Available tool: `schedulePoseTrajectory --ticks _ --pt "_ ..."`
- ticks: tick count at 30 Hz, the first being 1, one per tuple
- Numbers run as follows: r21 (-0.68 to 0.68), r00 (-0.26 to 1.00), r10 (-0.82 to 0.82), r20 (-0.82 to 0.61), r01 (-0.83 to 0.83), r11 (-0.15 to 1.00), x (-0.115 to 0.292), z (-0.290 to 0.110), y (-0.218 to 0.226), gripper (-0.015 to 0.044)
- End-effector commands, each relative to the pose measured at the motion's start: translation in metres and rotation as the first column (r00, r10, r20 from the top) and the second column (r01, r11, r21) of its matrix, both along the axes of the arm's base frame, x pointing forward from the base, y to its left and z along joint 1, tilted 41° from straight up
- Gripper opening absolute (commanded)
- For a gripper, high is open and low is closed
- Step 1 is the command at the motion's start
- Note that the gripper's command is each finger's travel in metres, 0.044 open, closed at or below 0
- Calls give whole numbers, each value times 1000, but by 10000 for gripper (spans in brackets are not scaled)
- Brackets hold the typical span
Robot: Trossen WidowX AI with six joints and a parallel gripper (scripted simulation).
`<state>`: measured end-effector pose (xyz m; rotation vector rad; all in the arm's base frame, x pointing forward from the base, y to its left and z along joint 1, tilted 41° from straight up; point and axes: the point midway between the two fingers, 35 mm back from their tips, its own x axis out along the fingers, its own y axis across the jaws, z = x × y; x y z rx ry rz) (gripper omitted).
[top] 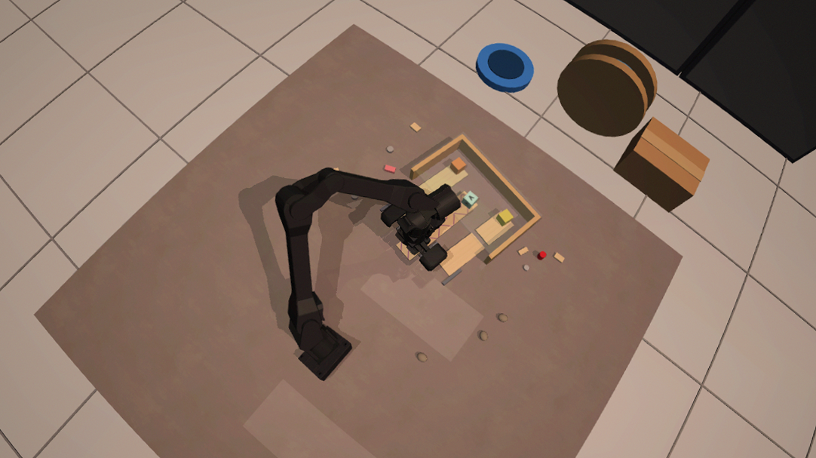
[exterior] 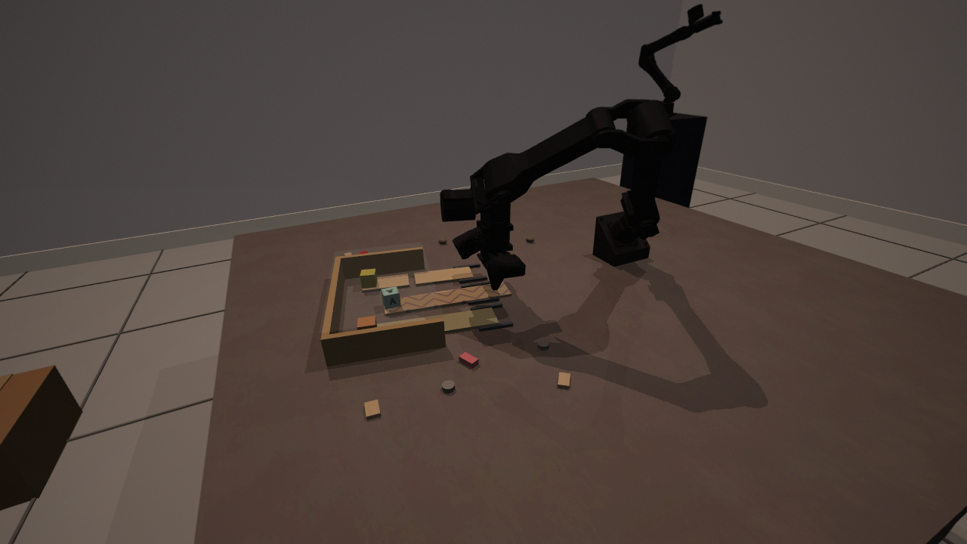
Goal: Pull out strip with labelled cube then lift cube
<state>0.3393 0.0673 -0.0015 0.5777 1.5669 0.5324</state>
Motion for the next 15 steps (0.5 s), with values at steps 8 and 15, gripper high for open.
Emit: schedulePoseTrajectory --ticks 8,15 --pt "3 1000 8 -16 -8 1000 -22 -1 3 0" --pt "3 1000 8 -17 -8 1000 -33 0 3 0"
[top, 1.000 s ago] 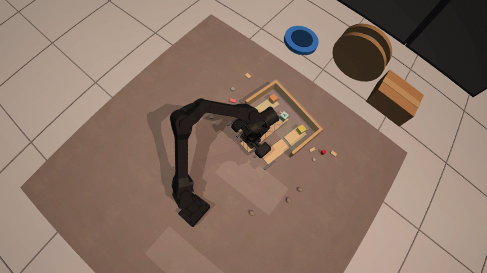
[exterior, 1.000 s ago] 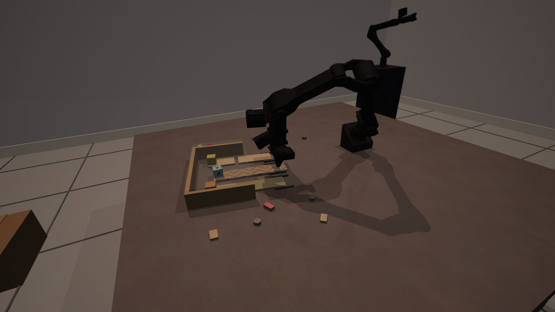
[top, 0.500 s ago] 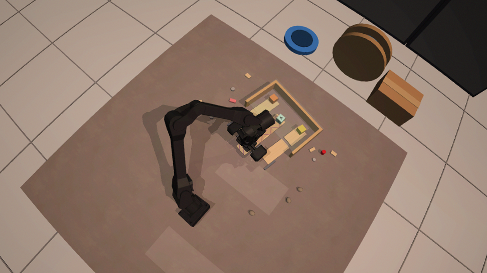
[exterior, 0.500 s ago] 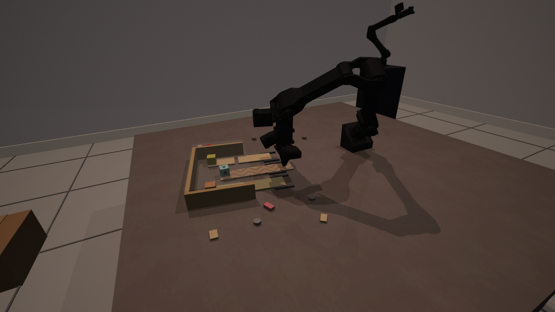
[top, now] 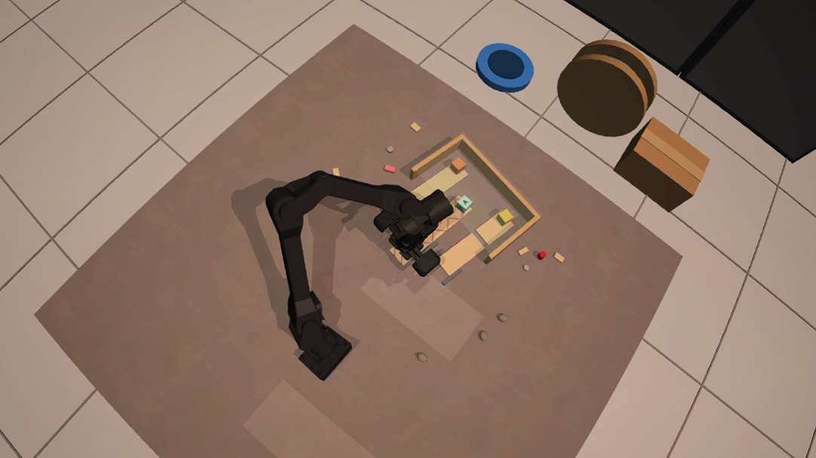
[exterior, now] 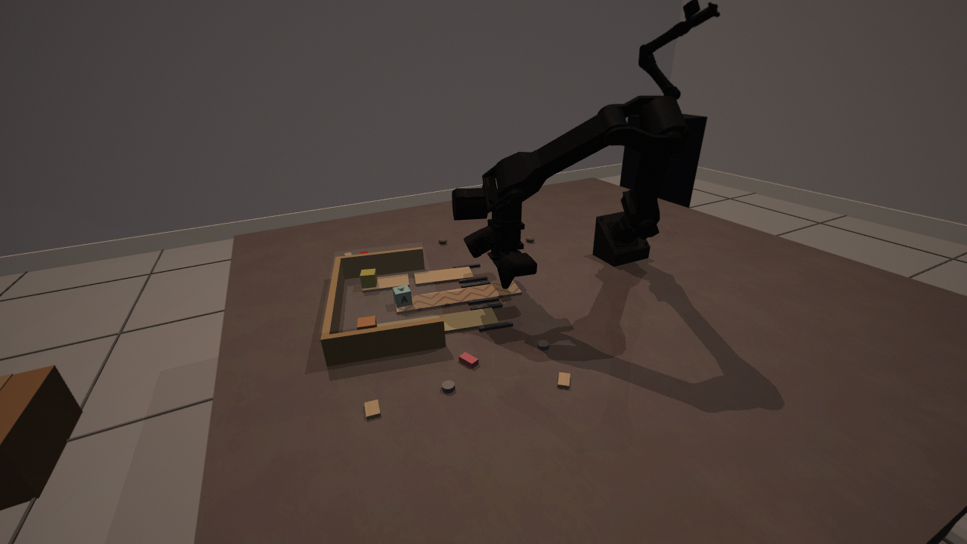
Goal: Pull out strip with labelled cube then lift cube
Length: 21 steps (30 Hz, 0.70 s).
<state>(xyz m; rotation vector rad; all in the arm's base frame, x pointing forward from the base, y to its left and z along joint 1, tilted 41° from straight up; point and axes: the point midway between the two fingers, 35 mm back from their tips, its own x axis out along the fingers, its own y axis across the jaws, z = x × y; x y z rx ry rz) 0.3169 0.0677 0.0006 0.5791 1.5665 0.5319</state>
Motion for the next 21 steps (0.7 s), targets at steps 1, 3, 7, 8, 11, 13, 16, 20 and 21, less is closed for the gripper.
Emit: schedulePoseTrajectory --ticks 1,3,7,8,11,13,16,20,21 --pt "2 1000 9 -17 -9 1000 -12 -2 3 0" --pt "2 1000 9 -17 -9 1000 -15 -2 3 0" --pt "2 1000 9 -17 -9 1000 -20 -2 3 0" --pt "2 1000 9 -18 -9 1000 -22 -1 3 0" --pt "2 1000 9 -18 -9 1000 -26 -1 3 0" --pt "2 1000 9 -18 -9 1000 -29 -1 3 0" --pt "2 1000 9 -18 -9 1000 -34 0 3 0" --pt "2 1000 9 -19 -9 1000 -39 0 3 0" --pt "2 1000 9 -19 -9 1000 -41 1 3 0"
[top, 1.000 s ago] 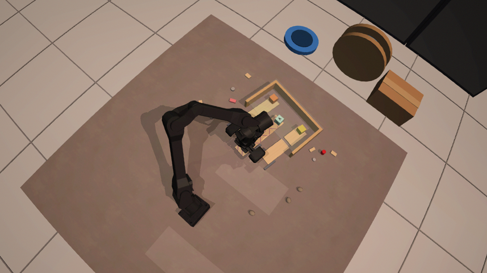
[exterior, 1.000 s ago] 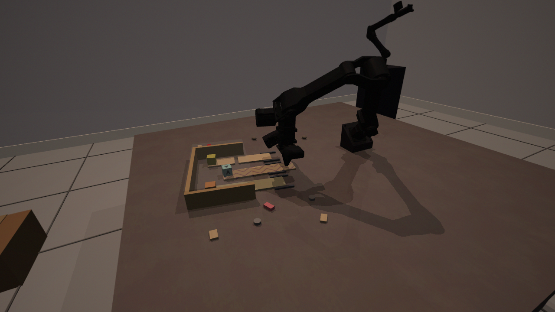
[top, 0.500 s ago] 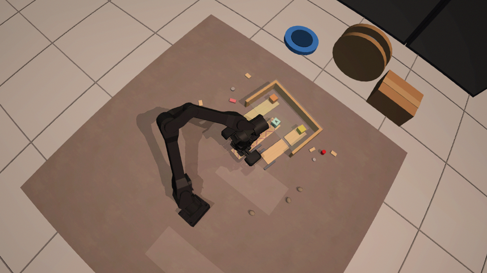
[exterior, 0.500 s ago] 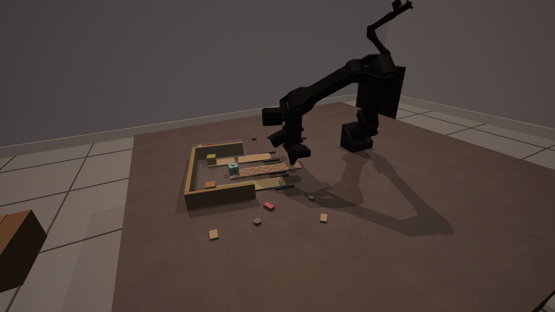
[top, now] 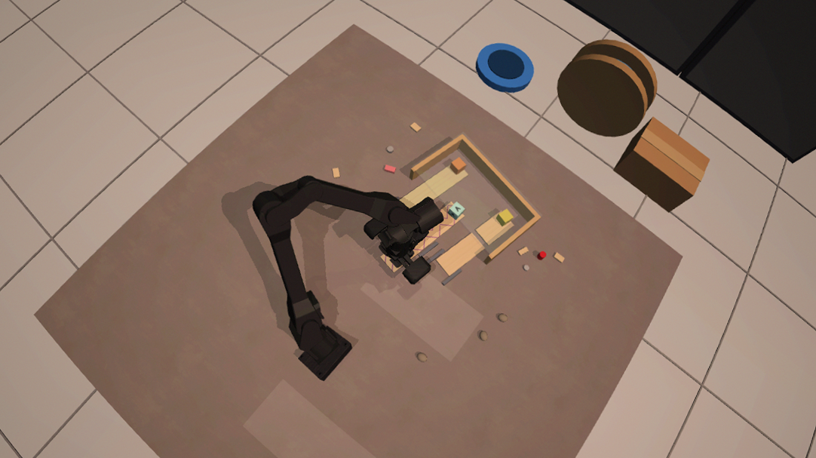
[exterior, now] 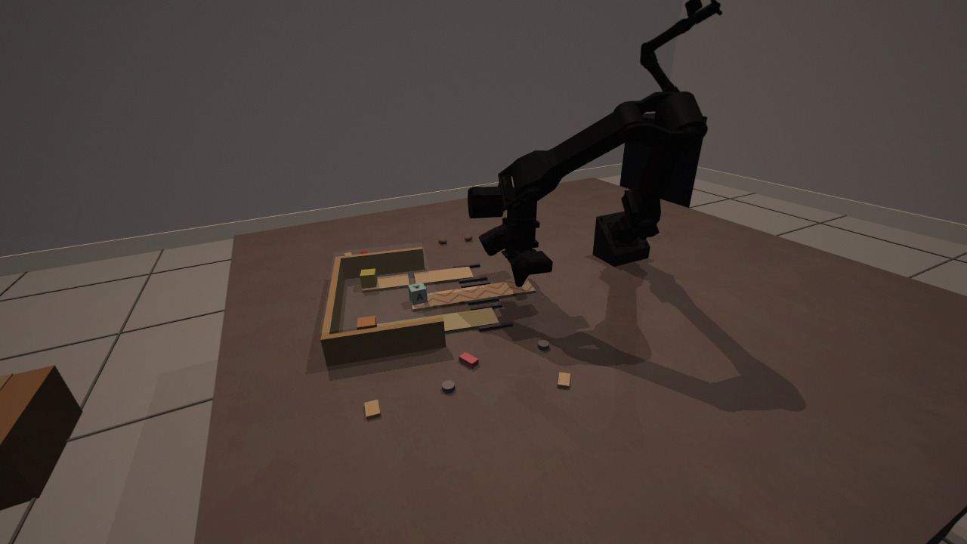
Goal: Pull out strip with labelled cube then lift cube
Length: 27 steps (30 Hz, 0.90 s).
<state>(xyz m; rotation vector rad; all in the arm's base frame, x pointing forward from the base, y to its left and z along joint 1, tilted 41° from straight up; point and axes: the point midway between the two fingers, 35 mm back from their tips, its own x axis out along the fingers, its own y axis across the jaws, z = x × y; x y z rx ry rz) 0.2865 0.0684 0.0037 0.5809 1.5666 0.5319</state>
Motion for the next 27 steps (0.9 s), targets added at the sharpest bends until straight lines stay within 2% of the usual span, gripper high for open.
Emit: schedulePoseTrajectory --ticks 1,27 --pt "1 1000 10 -18 -10 1000 -12 -2 3 0" --pt "1 1000 10 -20 -10 1000 -53 2 3 0"
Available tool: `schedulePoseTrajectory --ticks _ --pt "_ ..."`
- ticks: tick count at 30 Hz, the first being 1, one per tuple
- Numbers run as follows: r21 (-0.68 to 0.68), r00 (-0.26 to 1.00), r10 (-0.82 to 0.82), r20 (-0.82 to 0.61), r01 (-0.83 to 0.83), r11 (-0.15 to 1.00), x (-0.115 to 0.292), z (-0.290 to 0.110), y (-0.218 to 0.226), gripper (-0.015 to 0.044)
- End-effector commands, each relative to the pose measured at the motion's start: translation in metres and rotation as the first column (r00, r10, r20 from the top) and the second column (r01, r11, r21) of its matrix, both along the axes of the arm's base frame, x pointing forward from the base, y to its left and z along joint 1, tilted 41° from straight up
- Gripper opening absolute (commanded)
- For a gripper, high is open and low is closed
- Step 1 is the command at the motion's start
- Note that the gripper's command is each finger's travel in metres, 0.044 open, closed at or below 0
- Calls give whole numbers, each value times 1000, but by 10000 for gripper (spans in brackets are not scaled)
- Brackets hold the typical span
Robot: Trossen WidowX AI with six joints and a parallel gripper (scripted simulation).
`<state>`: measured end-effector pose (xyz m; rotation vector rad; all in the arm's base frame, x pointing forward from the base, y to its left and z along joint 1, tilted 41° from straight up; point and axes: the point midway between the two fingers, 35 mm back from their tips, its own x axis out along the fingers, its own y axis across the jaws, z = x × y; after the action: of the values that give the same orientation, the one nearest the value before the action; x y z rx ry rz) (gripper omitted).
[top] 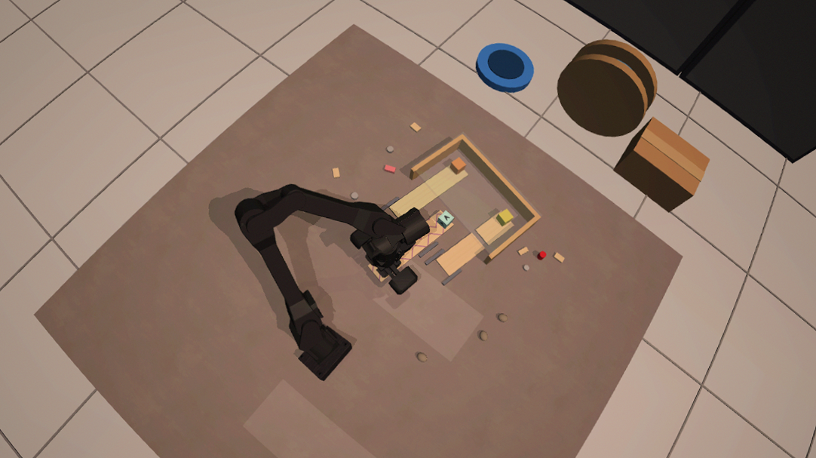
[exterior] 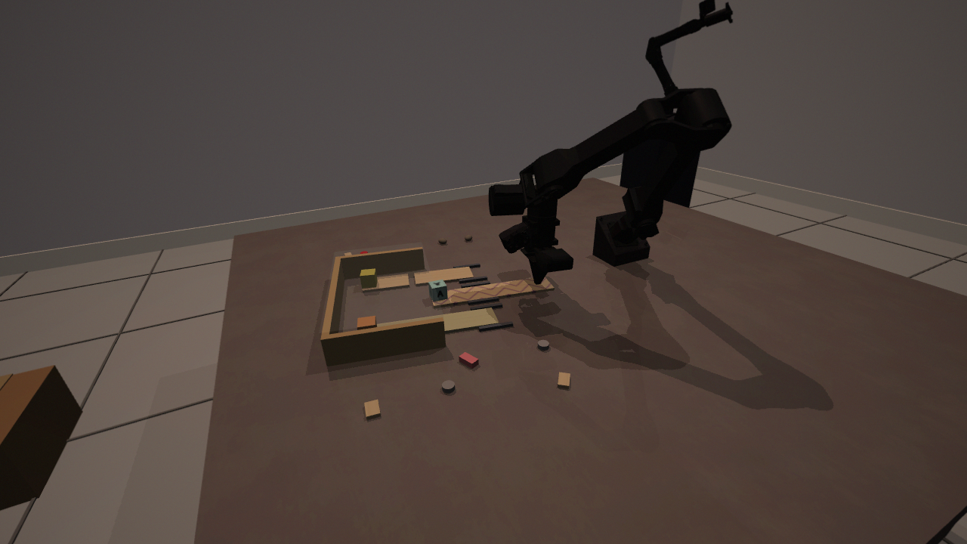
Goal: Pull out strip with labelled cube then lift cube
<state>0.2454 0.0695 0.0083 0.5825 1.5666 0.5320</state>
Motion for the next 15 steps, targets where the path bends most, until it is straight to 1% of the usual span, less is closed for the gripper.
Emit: schedulePoseTrajectory --ticks 1,15 --pt "0 1000 11 -20 -11 1000 -13 -3 2 0" --pt "0 1000 11 -21 -11 1000 -34 0 3 0"
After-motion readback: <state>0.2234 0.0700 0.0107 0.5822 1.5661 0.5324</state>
